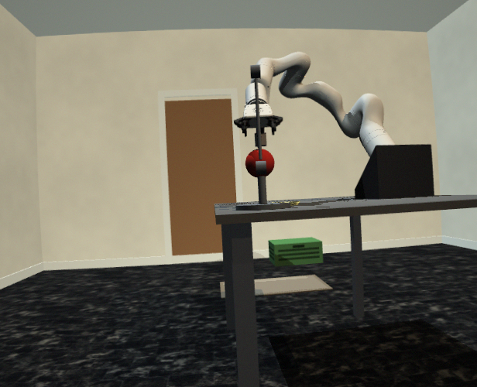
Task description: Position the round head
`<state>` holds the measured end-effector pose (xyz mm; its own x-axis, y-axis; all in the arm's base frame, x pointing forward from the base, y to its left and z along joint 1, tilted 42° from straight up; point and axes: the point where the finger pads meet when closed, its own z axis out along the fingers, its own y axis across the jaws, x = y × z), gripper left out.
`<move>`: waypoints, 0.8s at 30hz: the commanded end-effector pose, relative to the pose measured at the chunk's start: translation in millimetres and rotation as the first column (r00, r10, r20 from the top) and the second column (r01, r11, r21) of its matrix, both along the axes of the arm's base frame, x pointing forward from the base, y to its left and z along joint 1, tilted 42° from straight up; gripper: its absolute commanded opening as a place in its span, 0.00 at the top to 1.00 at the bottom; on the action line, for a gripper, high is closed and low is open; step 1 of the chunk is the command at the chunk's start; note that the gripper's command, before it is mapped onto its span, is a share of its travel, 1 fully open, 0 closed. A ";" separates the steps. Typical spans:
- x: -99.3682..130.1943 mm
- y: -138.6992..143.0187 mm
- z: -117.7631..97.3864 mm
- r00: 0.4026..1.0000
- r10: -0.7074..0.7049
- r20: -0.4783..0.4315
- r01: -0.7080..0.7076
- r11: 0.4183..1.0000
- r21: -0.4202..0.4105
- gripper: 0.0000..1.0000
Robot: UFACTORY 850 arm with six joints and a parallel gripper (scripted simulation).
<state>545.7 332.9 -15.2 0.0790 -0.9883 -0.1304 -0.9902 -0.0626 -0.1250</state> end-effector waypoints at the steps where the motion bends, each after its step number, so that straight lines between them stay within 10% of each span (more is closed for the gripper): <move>1: 1.7 0.9 -2.0 1.000 0.001 0.001 -0.001 1.000 0.003 0.00; 11: 4.0 0.9 -6.6 1.000 0.000 0.002 0.000 1.000 0.004 0.00; 12: 4.0 0.9 -6.5 1.000 0.000 0.002 0.000 1.000 0.004 1.00; 24: 3.6 0.9 -5.8 1.000 0.000 0.002 0.000 1.000 0.004 1.00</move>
